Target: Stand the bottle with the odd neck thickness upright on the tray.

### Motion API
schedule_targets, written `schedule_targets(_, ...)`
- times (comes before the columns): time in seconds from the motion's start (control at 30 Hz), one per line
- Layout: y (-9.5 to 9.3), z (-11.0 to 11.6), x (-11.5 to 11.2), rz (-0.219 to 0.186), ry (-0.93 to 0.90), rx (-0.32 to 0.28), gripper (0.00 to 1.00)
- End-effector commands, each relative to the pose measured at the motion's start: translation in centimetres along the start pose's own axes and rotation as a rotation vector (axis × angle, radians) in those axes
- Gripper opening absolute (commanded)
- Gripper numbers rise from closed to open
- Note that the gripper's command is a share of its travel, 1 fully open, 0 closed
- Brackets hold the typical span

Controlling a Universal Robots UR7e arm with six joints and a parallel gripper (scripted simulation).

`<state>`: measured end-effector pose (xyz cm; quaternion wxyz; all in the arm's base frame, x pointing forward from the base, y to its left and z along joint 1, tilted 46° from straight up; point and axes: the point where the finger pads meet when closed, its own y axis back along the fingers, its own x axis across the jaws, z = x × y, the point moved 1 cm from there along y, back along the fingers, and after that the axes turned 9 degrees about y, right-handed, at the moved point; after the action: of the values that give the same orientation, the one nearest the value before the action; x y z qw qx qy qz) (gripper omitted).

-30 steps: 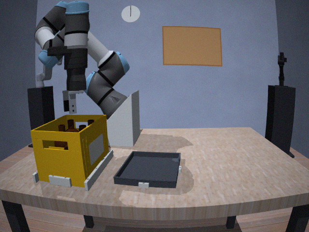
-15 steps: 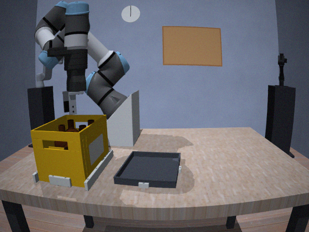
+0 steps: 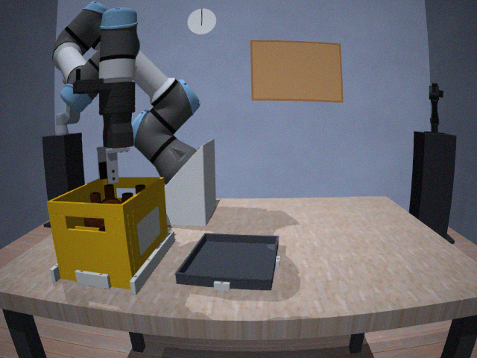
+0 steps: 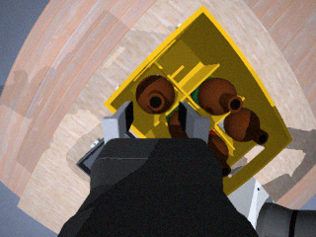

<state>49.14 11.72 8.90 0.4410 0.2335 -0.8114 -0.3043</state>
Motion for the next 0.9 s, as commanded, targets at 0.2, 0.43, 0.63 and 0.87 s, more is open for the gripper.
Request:
schedule_targets(0.2,-1.1,0.0,0.0,-0.001,0.0,0.001,1.0)
schedule_targets(0.43,-2.0,0.0,0.0,-0.001,0.0,0.001,1.0)
schedule_targets(0.63,-2.5,0.0,0.0,-0.001,0.0,0.001,1.0)
schedule_targets(0.87,-2.7,0.0,0.0,-0.001,0.0,0.001,1.0)
